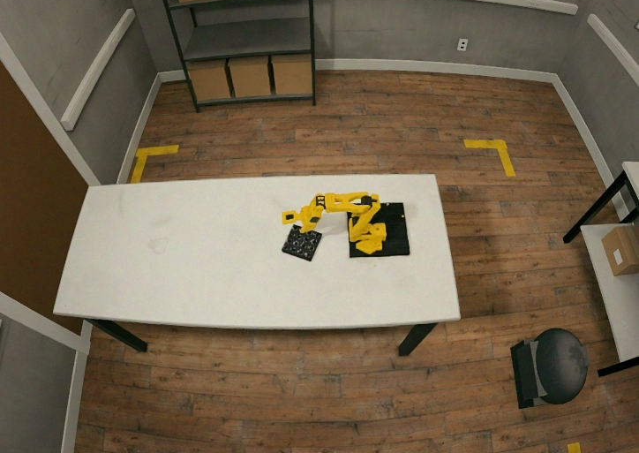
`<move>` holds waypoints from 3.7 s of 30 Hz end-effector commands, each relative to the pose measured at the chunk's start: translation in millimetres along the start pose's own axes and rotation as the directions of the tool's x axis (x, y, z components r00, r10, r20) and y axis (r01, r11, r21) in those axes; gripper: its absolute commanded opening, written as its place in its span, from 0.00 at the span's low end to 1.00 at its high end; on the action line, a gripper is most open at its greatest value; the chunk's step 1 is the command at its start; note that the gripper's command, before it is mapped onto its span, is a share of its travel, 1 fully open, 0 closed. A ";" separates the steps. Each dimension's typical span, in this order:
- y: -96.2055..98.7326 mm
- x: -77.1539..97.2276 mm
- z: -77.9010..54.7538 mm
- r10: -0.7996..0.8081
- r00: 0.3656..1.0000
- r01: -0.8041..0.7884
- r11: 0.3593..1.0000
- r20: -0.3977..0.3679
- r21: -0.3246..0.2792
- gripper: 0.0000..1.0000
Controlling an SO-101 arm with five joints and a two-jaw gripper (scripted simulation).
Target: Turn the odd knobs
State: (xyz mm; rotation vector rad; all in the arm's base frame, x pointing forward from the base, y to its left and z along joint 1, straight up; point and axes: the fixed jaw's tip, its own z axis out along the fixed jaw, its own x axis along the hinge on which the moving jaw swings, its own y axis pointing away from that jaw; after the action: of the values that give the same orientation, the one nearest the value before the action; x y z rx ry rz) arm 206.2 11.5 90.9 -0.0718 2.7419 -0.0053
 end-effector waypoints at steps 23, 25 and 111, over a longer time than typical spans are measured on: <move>-1.4 -6.6 -1.4 0.015 1.000 -0.015 1.000 0.024 0.002 0.40; -1.5 -8.6 -2.3 0.015 0.999 -0.015 1.000 0.033 0.002 0.40; 1.7 48.4 24.4 -0.002 0.929 -0.003 1.000 -0.371 -0.013 0.40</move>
State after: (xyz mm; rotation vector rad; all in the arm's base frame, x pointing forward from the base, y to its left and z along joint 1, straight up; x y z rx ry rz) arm 179.6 11.0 57.2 -0.0792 3.0553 -0.0025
